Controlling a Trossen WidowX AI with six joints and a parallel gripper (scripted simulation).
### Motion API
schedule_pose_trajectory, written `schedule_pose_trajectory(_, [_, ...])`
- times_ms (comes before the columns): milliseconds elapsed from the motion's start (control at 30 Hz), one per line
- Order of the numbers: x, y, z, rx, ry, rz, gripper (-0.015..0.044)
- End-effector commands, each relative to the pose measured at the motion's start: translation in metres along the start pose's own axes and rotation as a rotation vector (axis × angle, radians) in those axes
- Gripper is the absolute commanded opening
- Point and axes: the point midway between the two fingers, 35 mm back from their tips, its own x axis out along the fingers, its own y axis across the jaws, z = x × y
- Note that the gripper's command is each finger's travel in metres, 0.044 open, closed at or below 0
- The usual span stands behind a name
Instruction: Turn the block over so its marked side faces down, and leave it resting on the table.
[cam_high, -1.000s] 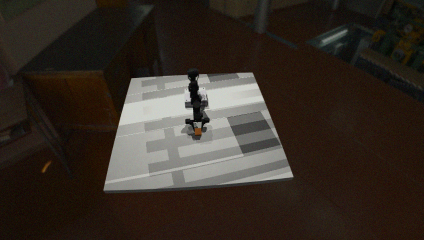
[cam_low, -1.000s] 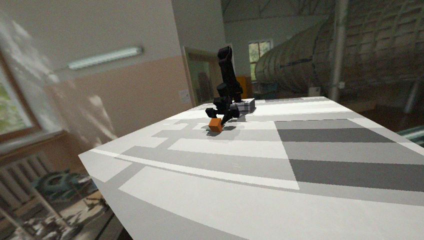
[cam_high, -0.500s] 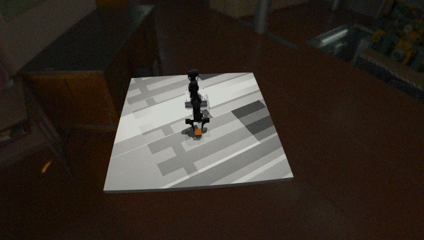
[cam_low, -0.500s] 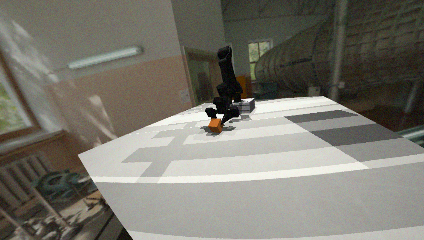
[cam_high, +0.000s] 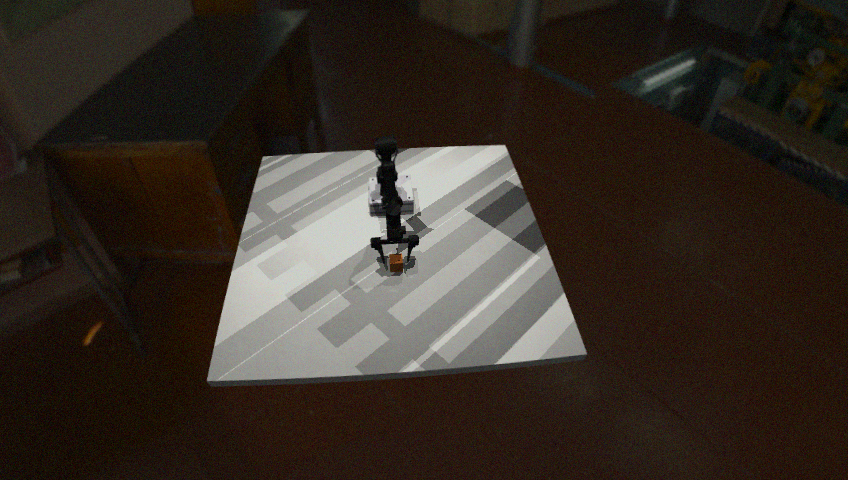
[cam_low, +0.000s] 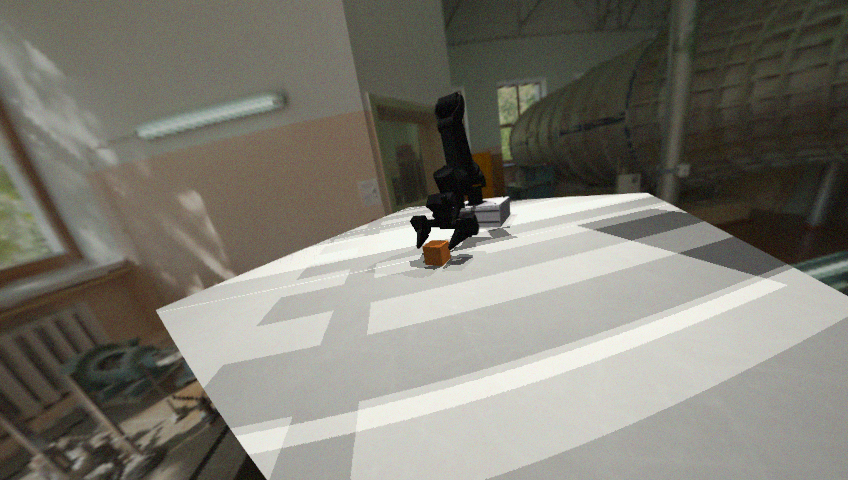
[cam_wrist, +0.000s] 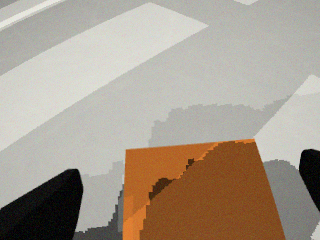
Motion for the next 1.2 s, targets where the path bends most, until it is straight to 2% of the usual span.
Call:
schedule_pose_trajectory(0, [0.000, 0.000, 0.000, -0.005, -0.002, -0.002, 0.0440])
schedule_pose_trajectory(733, [0.000, 0.000, 0.001, -0.005, 0.004, -0.002, 0.0440])
schedule_pose_trajectory(933, [0.005, 0.002, 0.015, -0.004, 0.203, 0.000, 0.0440])
schedule_pose_trajectory(1100, [-0.018, 0.001, 0.036, -0.004, 0.390, -0.001, 0.0440])
schedule_pose_trajectory(1167, [-0.025, 0.001, 0.055, 0.001, 0.390, 0.000, 0.0440])
